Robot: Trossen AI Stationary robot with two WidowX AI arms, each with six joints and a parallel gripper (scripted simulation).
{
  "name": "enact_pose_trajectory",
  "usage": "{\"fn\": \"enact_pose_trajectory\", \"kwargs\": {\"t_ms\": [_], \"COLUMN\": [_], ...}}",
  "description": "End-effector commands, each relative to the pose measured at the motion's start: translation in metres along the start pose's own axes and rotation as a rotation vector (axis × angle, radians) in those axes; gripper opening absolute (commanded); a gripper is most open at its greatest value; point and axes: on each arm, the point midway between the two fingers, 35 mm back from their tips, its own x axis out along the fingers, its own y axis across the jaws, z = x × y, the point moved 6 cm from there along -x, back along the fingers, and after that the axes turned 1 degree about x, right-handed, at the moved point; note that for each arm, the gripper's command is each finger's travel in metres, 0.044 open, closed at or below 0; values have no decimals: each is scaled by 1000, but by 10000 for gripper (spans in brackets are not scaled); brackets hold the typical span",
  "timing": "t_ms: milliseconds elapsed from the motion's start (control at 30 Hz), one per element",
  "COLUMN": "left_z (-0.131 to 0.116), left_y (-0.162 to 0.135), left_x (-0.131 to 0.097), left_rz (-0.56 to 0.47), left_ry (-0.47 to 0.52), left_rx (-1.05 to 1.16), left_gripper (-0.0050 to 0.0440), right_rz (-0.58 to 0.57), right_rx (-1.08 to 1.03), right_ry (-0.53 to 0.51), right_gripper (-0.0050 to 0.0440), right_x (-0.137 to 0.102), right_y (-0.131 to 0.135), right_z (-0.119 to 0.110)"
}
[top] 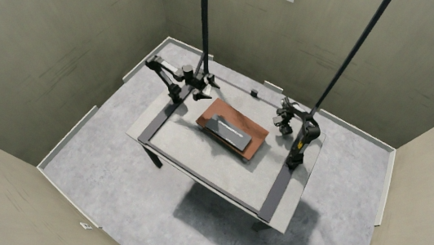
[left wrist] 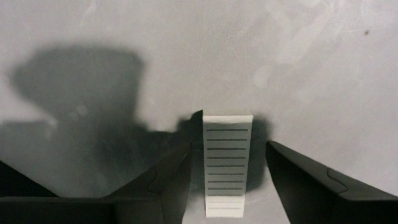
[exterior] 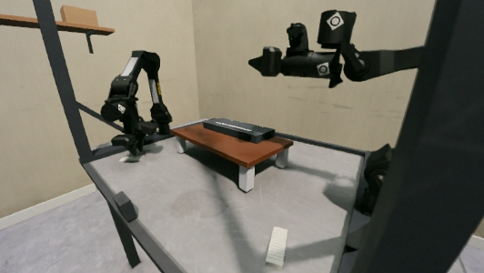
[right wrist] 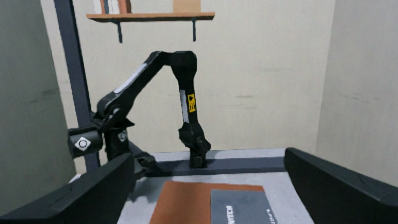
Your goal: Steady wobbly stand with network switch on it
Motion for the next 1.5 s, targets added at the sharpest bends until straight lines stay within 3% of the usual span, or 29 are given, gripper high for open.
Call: {"fn": "enact_pose_trajectory", "kwargs": {"t_ms": [0,400,500,533,1000,1267,1467], "left_z": [1,0,0,0,0,0,0], "left_y": [-3,-2,-7,-8,-6,-7,-6], "left_x": [-1,22,12,11,13,-2,-13], "left_rz": [-19,-15,-31,-38,-30,-48,-49], "left_ry": [-3,-3,-3,-3,-3,-2,-2], "left_rx": [0,3,3,3,3,5,5], "left_gripper": [200,200,200,0,-3,-5,-50], "right_rz": [1,1,1,1,1,1,1], "right_rx": [-1,-1,-1,-1,-1,-1,-1], "right_ry": [-48,-48,-48,-48,-48,-48,-48], "right_gripper": [400,400,400,400,400,400,400], "right_x": [-3,-3,-3,-3,-3,-3,-3], "right_y": [1,1,1,1,1,1,1], "right_z": [16,16,16,16,16,16,16]}}
